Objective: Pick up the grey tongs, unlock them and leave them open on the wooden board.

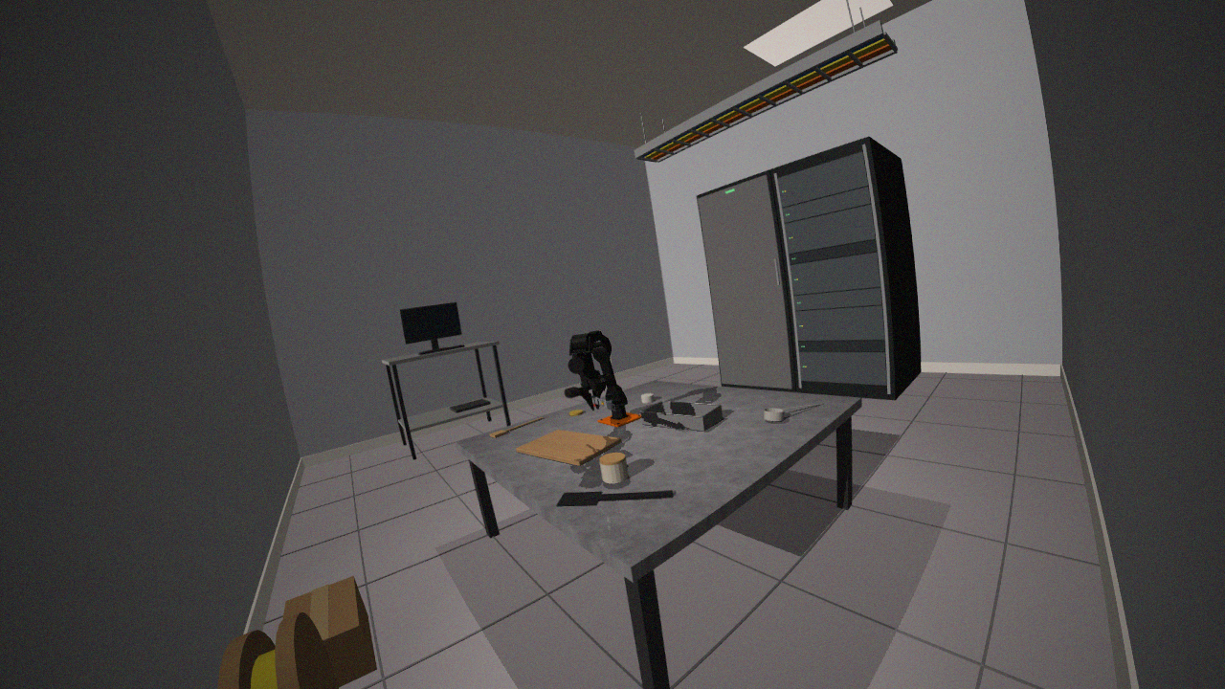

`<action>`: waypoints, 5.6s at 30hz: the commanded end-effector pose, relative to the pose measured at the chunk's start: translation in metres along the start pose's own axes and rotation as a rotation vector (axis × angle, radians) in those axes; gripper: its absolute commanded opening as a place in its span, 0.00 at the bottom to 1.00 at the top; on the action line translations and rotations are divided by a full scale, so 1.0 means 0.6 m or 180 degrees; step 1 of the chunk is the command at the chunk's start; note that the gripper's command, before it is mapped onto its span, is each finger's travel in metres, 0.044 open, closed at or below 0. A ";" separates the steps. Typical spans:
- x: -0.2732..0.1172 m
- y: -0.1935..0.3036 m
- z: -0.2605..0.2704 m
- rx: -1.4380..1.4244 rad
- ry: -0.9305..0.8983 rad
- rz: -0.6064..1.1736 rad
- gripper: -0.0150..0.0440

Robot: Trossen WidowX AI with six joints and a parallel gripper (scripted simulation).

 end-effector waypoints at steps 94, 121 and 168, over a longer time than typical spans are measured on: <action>0.044 0.341 -0.221 -0.1176 -0.0063 -0.2844 0.00; -0.007 0.237 -0.194 -0.1334 -0.0056 -0.0583 0.00; 0.066 0.212 -0.200 -0.1317 0.0103 -0.0019 0.00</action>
Point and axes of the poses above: the point midway between the two fingers, 35 mm back from their tips, its own x axis out along the fingers, its own z axis across the jaws, y = z × x, the point moved 7 cm from there along -x, back along the fingers, and after that the axes turned 1 degree about -x, right-handed, at the moved point
